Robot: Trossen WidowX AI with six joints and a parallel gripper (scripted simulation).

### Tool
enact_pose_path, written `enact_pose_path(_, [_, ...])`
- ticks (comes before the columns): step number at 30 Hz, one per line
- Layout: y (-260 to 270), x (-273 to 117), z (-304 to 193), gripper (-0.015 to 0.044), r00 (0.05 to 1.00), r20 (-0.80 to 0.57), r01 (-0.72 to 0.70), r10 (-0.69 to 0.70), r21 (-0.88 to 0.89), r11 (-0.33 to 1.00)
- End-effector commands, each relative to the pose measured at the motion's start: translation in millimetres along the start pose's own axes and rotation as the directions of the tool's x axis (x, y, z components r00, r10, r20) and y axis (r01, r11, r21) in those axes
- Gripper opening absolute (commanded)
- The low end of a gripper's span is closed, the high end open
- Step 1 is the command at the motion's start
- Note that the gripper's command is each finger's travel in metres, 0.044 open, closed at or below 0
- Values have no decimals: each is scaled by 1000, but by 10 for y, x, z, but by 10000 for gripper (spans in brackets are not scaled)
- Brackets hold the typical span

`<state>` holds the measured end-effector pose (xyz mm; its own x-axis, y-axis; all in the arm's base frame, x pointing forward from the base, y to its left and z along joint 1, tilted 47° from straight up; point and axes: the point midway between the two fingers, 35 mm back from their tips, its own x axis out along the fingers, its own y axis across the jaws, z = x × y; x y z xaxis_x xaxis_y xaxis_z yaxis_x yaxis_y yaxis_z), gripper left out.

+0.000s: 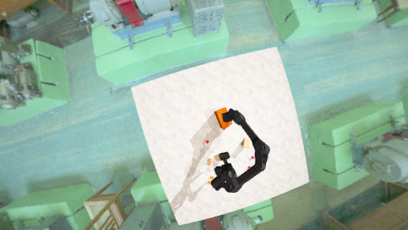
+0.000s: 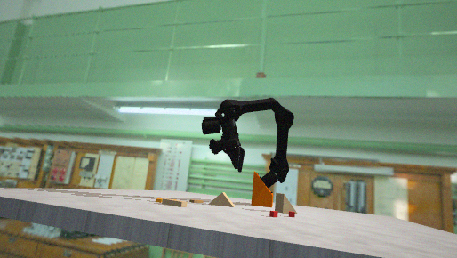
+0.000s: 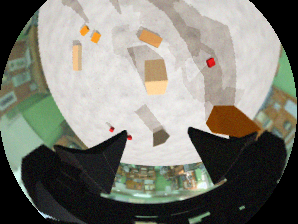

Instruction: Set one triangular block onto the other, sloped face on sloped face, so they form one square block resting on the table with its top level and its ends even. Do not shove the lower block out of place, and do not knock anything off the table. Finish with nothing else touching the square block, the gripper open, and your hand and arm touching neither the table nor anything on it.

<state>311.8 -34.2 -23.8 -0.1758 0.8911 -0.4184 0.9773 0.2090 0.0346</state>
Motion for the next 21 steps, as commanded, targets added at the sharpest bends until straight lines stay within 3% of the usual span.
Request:
enact_pose_path(1, [-16, -88, -48, 440, 1000, 7, 9, -9, 2, 1000])
enact_pose_path(3, [4, -90, -42, 440, 1000, 20, -8, 8, -29, 1000])
enact_pose_path(6, [-38, 66, -81, 440, 989, 121, 118, -80, -344, 932])
enact_pose_path(9, [-86, 236, -114, 440, 950, 262, 304, -167, -666, 681])
enact_pose_path(12, [-120, 374, -136, 440, 887, 407, 457, -219, -839, 295])
enact_pose_path(14, [-133, 450, -150, 440, 834, 501, 515, -232, -857, 1])
enact_pose_path(17, [-135, 544, -176, 440, 742, 633, 510, -219, -746, -428])
enact_pose_path(21, [-111, 641, -234, 440, 608, 781, 323, -146, -411, -853])
